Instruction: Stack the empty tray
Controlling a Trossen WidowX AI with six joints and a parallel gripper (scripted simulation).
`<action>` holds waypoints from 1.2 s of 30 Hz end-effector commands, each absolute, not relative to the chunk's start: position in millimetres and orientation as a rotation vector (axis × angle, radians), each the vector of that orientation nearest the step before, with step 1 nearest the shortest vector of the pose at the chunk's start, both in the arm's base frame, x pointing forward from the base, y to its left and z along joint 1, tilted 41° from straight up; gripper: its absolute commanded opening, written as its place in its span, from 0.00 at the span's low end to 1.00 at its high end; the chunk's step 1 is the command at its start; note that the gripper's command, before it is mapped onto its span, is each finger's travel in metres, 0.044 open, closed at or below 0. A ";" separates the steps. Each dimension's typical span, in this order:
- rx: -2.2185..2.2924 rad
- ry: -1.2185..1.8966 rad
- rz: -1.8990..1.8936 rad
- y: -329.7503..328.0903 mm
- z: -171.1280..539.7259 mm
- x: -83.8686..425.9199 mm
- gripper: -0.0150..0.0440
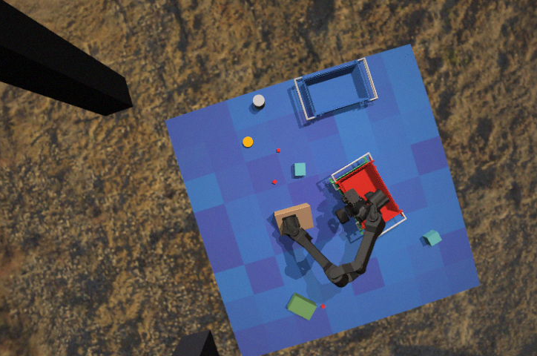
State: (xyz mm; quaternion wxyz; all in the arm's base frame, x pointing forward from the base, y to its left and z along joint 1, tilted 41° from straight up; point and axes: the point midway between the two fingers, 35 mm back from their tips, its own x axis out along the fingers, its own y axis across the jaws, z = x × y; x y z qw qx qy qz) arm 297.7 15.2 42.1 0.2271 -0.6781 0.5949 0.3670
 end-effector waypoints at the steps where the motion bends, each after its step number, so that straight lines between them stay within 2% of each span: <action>1: -1.859 1.663 1.024 10.7 40.9 293.5 0.35; 27: -1.859 1.663 1.024 10.7 40.9 293.5 1.00; 36: -1.858 1.661 1.022 14.4 44.7 294.8 1.00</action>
